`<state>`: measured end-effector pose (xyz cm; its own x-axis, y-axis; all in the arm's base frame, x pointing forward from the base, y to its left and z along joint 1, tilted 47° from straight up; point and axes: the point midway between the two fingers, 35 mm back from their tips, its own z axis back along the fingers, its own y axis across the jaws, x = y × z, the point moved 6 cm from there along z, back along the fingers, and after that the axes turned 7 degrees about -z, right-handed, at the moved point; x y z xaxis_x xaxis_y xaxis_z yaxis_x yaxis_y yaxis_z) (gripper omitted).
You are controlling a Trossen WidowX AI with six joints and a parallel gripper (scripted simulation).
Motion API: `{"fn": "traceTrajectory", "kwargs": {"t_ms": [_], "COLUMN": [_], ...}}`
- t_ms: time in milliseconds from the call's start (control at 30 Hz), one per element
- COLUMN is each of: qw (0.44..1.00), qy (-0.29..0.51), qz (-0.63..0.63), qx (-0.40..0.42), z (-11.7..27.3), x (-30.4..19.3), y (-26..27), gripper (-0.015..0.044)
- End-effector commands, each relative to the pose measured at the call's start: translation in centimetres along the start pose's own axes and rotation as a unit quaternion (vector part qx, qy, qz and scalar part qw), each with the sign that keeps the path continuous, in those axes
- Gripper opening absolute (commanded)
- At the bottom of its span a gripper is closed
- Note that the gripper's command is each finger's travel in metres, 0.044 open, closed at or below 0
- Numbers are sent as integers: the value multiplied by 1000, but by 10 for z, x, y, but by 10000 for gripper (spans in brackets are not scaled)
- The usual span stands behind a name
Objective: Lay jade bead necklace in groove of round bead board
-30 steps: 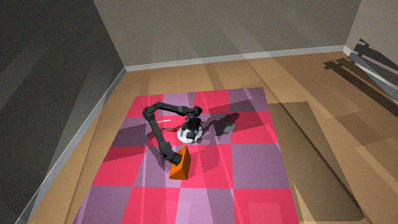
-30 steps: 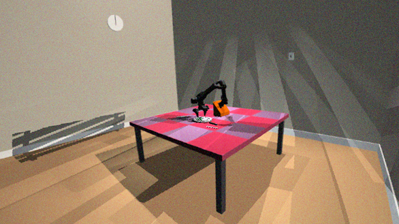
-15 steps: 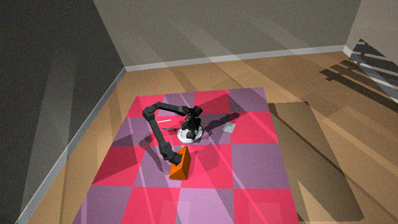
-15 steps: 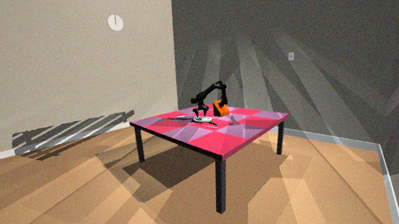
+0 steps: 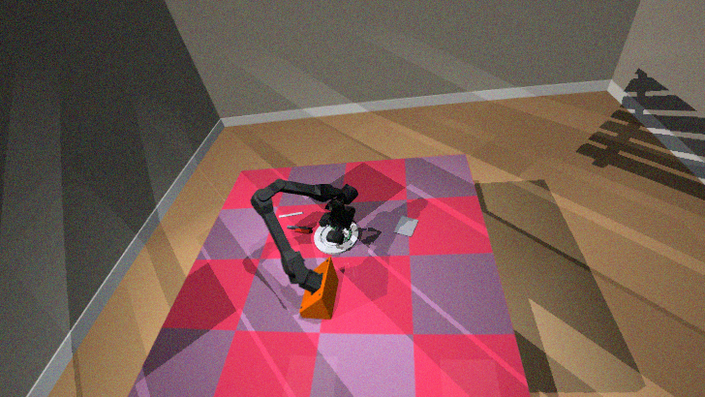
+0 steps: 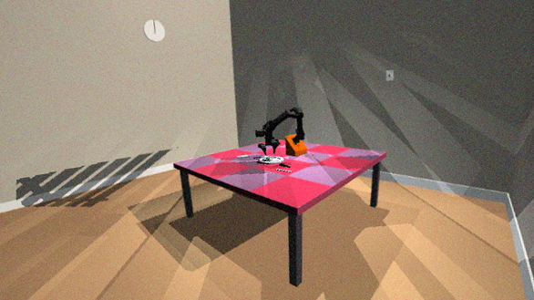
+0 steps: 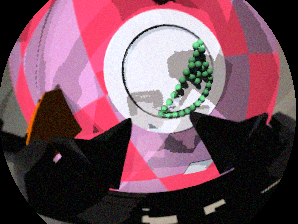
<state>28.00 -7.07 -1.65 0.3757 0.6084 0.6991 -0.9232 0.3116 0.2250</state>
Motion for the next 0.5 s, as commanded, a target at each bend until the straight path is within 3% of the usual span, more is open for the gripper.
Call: {"fn": "traceTrajectory", "kwargs": {"t_ms": [0, 133, 467], "qw": [1000, 1000, 1000], "qy": [2, 2, 2], "qz": [-14, -14, -11], "qx": [-9, -9, -12], "z": [17, 13, 5], "x": [5, 5, 5], "y": [-5, -5, -6], "gripper": [230, 125, 120]}}
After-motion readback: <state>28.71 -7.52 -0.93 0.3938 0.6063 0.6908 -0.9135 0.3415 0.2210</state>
